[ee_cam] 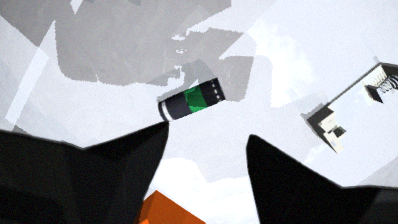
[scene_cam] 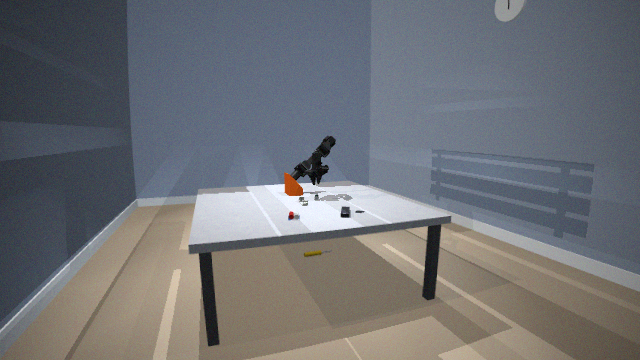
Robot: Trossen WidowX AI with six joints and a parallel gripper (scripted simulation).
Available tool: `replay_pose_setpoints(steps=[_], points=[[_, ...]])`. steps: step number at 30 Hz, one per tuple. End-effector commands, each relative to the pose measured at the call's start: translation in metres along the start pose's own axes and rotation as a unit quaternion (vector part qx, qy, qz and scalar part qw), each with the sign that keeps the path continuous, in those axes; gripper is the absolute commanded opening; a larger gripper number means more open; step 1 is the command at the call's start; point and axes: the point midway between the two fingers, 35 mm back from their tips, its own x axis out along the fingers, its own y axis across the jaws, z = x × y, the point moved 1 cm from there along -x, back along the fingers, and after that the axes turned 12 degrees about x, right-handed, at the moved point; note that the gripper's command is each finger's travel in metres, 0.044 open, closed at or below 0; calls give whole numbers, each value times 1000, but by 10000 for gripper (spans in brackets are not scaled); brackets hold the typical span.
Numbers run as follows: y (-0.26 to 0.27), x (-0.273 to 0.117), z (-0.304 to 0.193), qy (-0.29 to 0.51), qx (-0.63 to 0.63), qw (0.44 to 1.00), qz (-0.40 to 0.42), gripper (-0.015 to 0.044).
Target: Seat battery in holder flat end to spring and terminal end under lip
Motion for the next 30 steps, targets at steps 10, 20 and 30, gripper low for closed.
replay_pose_setpoints(steps=[10,20,30], points=[[15,44,-12,1,489,872,7,243],[15,44,-12,1,489,872,7,243],[14,54,-11,1,489,872,6,243]])
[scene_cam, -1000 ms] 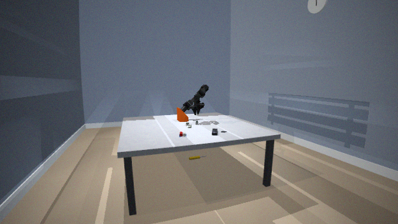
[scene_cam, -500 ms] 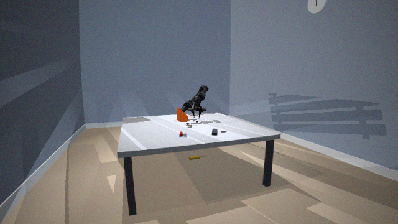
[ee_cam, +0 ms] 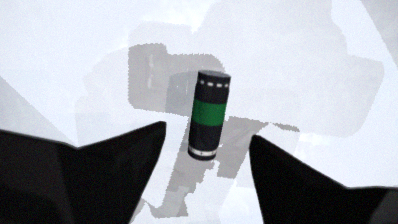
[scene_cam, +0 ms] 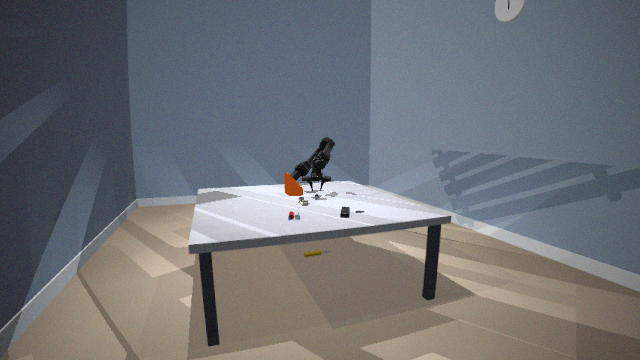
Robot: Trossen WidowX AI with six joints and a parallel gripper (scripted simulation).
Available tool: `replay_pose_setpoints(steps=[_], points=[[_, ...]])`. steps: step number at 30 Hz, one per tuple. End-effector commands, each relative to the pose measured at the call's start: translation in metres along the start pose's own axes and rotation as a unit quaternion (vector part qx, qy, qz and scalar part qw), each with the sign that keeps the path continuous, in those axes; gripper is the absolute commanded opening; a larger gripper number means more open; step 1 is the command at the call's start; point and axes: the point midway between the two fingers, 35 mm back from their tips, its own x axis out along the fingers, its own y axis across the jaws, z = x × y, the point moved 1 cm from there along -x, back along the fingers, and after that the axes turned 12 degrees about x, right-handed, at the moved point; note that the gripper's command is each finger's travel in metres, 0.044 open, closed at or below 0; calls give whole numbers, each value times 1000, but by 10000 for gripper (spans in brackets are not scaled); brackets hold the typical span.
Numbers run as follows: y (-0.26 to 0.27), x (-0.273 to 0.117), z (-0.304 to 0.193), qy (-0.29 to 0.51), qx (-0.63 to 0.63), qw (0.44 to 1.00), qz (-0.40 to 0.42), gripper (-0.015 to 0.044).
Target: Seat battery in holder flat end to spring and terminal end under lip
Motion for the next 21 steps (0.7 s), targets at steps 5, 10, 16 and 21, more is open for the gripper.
replay_pose_setpoints(steps=[5,10,16,21], points=[[0,13,0,3,2,1000,0,243],[0,21,0,3,2,1000,0,243],[0,30,-1,3,2,1000,1,243],[0,38,-2,4,2,1000,2,243]])
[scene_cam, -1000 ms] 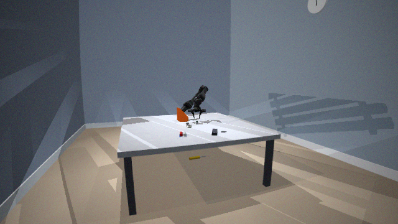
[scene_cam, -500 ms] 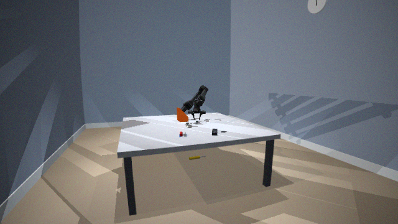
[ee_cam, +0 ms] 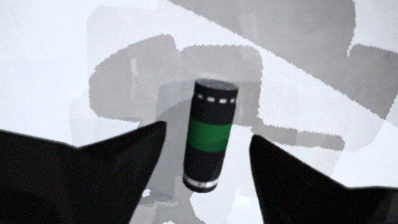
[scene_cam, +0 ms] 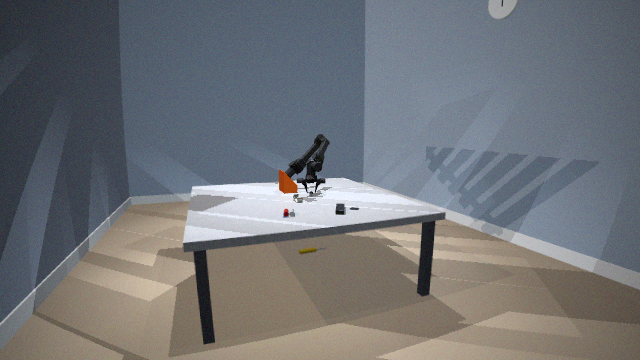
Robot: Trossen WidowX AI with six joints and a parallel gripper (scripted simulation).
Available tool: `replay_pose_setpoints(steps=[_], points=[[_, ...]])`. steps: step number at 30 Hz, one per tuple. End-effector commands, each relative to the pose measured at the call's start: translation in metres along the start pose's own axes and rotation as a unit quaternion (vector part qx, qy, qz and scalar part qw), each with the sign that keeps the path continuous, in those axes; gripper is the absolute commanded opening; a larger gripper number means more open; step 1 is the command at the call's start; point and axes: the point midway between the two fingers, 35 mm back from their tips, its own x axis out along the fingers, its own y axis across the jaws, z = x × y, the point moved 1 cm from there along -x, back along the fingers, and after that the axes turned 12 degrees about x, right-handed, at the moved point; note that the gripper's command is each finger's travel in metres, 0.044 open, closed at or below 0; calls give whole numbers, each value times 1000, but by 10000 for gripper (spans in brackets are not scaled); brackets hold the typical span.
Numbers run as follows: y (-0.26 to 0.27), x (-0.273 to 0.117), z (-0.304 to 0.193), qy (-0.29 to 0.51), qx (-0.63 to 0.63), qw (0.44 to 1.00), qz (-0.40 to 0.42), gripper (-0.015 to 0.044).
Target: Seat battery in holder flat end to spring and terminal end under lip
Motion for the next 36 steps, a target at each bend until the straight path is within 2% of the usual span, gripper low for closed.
replay_pose_setpoints(steps=[1,6,11,15,21,29,36], points=[[-1,7,-2,4,2,1000,1,243],[-1,12,-3,5,2,1000,2,243],[-1,12,-3,5,2,1000,2,112],[-1,12,-3,5,2,1000,2,85],[-1,11,-2,4,2,1000,1,81],[-1,-34,-1,3,2,1000,0,81],[1,-42,12,2,-13,1000,-1,81]])
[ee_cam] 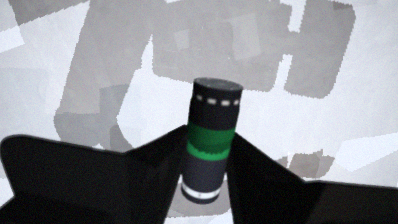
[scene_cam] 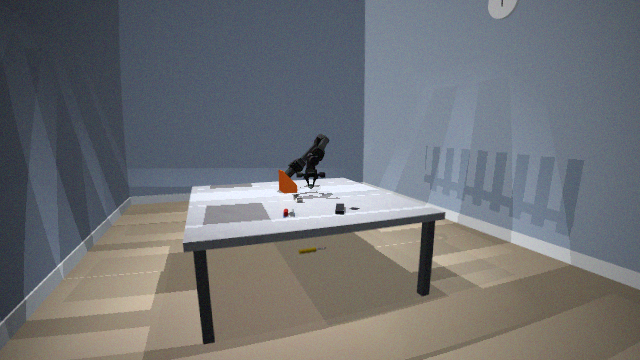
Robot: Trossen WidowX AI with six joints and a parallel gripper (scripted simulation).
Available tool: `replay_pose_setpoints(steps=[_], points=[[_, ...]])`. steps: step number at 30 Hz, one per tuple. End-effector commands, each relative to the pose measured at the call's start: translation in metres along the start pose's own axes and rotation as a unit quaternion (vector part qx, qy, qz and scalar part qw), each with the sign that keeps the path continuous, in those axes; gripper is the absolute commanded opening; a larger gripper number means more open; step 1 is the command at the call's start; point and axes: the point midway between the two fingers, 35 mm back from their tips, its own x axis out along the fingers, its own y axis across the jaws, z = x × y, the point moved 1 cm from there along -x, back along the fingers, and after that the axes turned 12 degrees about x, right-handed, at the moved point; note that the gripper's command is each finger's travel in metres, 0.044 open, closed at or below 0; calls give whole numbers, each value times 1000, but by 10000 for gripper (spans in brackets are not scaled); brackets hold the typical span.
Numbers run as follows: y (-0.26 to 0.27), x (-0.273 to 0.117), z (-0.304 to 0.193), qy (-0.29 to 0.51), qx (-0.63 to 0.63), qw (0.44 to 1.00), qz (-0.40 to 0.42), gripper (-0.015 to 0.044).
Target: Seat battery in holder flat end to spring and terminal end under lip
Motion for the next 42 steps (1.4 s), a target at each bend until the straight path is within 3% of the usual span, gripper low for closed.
replay_pose_setpoints(steps=[1,28,33,42], points=[[2,-5,14,-1,-14,1000,-1,81],[-40,-27,162,-4,-168,986,-6,81],[-43,-25,166,2,-172,985,-8,81],[-44,3,162,85,-171,981,-39,81]])
